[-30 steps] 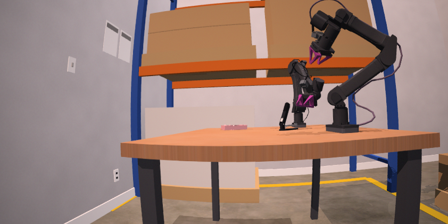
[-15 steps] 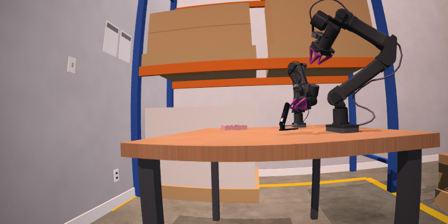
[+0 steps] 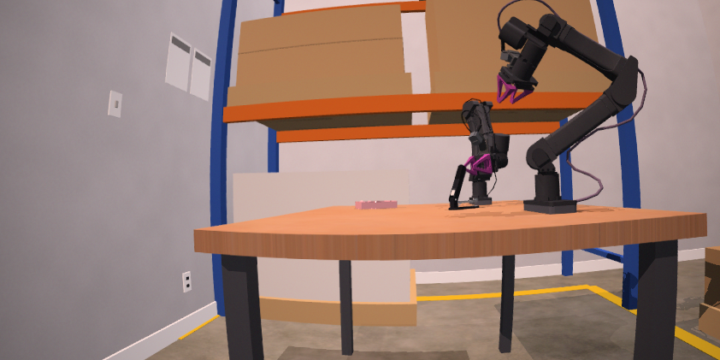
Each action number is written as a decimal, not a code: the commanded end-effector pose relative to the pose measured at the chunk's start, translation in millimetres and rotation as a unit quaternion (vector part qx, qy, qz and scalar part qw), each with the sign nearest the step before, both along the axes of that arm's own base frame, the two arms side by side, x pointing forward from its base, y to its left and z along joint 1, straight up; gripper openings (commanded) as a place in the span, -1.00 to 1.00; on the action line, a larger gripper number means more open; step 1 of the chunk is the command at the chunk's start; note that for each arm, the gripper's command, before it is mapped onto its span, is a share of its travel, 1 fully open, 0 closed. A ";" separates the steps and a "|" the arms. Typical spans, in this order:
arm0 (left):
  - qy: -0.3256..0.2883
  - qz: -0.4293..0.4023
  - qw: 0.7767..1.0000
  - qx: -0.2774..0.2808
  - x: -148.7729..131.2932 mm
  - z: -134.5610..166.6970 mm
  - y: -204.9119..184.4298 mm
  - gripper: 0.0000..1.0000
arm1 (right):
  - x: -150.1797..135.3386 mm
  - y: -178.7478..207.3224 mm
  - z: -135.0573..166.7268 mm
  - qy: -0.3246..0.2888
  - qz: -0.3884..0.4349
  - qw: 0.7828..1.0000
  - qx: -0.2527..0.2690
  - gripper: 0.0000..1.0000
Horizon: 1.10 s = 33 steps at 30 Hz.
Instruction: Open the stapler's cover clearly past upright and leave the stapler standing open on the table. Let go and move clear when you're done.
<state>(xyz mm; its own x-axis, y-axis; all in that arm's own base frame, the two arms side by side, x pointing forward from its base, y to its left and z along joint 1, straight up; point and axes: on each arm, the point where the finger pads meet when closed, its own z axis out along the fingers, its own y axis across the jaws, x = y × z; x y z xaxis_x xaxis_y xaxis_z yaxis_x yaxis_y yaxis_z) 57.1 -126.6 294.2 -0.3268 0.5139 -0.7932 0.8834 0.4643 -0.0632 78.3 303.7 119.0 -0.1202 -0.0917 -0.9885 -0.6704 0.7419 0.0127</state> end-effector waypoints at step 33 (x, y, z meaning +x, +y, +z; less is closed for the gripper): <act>-0.006 -0.008 1.000 -0.009 -7.7 8.6 -1.3 0.10 | 33.6 35.3 -2.5 -0.005 0.004 1.000 0.007 -0.08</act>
<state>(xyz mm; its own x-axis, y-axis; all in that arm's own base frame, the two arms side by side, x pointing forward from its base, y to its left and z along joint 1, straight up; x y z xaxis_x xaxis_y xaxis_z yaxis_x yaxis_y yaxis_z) 57.1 -126.6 294.2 -0.3268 0.5139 -0.7932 0.8834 0.4643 -0.0632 111.0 326.0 105.3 -0.1105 -0.1235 -0.9862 -0.6695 0.7426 -0.0179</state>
